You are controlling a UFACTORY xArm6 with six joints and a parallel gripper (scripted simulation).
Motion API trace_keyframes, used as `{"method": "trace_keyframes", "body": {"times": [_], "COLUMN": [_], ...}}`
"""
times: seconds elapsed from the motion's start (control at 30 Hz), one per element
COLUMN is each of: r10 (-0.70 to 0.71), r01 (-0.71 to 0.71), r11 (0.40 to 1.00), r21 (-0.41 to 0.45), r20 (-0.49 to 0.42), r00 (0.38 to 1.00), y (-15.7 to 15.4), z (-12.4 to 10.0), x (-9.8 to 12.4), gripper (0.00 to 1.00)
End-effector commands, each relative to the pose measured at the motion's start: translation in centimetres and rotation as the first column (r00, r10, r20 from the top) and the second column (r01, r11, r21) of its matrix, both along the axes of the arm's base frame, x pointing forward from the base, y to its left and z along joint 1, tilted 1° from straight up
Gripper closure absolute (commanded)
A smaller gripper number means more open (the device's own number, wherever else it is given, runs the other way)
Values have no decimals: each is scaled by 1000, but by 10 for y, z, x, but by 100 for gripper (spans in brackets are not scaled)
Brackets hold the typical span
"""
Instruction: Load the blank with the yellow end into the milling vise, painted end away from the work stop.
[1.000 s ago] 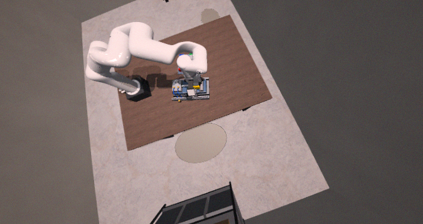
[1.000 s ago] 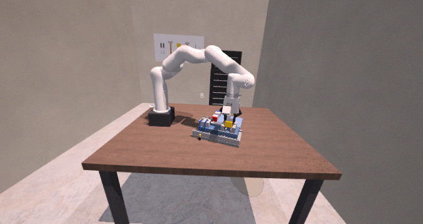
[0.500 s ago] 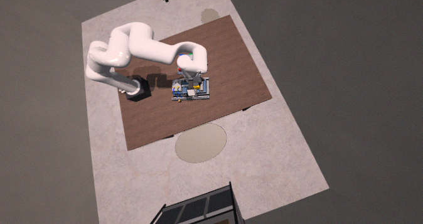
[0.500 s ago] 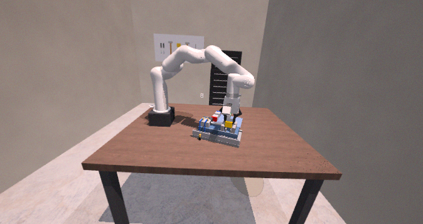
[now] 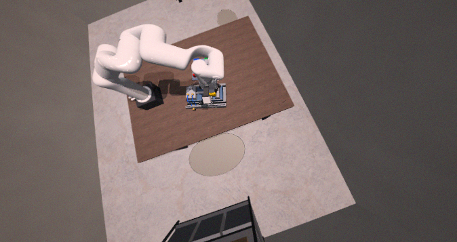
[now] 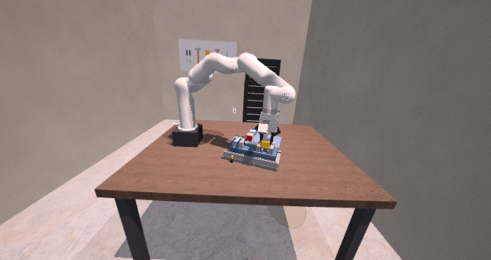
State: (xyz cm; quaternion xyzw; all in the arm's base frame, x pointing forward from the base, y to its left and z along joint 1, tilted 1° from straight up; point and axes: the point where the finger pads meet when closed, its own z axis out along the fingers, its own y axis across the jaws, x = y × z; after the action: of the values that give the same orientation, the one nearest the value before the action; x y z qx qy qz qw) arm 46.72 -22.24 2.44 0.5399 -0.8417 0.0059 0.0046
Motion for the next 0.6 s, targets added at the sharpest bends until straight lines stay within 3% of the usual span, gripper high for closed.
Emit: {"method": "trace_keyframes", "body": {"times": [0.0, 0.57], "r10": [0, 0], "r01": [0, 0], "r11": [1000, 1000], "r21": [-2, -2], "r20": [4, 4], "r00": [1000, 1000], "y": [-1, 1], "z": [1, 1], "x": [1, 3], "gripper": [100, 100]}}
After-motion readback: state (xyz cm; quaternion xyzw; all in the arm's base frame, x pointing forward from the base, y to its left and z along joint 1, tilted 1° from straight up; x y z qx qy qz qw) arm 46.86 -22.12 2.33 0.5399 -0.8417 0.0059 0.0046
